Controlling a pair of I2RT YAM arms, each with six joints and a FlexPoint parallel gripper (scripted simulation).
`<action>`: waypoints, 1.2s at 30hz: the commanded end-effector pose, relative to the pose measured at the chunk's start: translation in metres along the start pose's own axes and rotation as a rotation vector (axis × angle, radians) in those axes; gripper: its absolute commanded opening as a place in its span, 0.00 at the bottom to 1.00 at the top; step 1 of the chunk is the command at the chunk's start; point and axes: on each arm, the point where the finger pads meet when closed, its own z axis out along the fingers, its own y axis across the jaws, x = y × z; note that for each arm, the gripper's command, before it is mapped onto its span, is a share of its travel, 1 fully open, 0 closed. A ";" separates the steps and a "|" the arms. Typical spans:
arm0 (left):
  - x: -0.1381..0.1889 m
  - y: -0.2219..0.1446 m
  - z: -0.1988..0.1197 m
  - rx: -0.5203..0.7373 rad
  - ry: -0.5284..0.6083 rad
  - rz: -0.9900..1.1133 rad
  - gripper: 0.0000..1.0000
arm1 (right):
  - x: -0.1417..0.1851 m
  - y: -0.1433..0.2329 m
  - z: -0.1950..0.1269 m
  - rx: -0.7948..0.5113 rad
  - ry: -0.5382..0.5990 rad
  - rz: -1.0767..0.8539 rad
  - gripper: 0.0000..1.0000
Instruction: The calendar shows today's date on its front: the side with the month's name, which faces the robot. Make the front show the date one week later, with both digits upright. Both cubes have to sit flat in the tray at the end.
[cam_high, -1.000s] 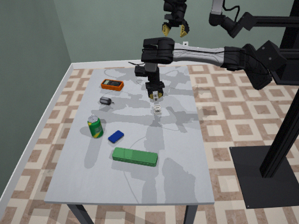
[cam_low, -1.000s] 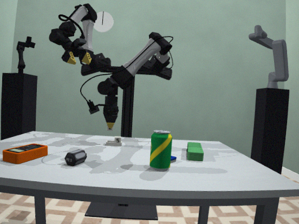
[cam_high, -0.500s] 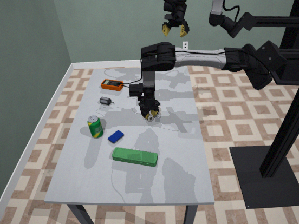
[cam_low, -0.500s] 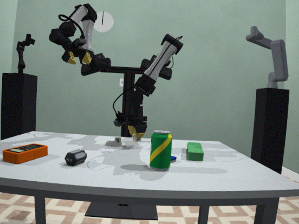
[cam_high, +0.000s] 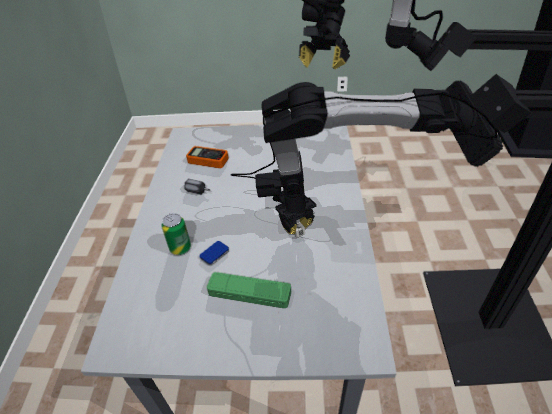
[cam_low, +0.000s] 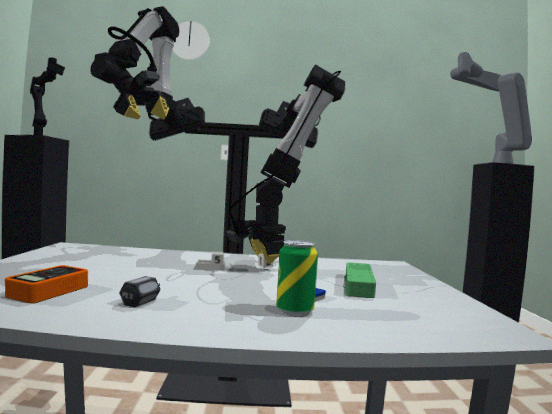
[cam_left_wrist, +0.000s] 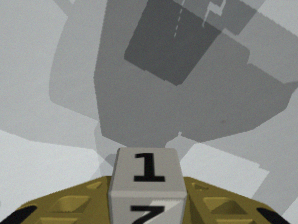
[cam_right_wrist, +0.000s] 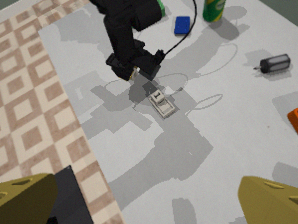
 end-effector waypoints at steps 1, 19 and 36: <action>-0.015 0.028 -0.019 -0.059 -0.066 -0.038 0.20 | -0.007 -0.011 0.000 0.023 -0.027 -0.039 1.00; -0.024 0.027 -0.018 -0.043 -0.067 -0.031 0.20 | 0.017 -0.063 0.084 0.066 -0.217 -0.211 1.00; -0.017 0.023 0.008 -0.041 -0.057 -0.027 0.20 | 0.079 -0.010 0.193 -0.022 -0.375 -0.252 1.00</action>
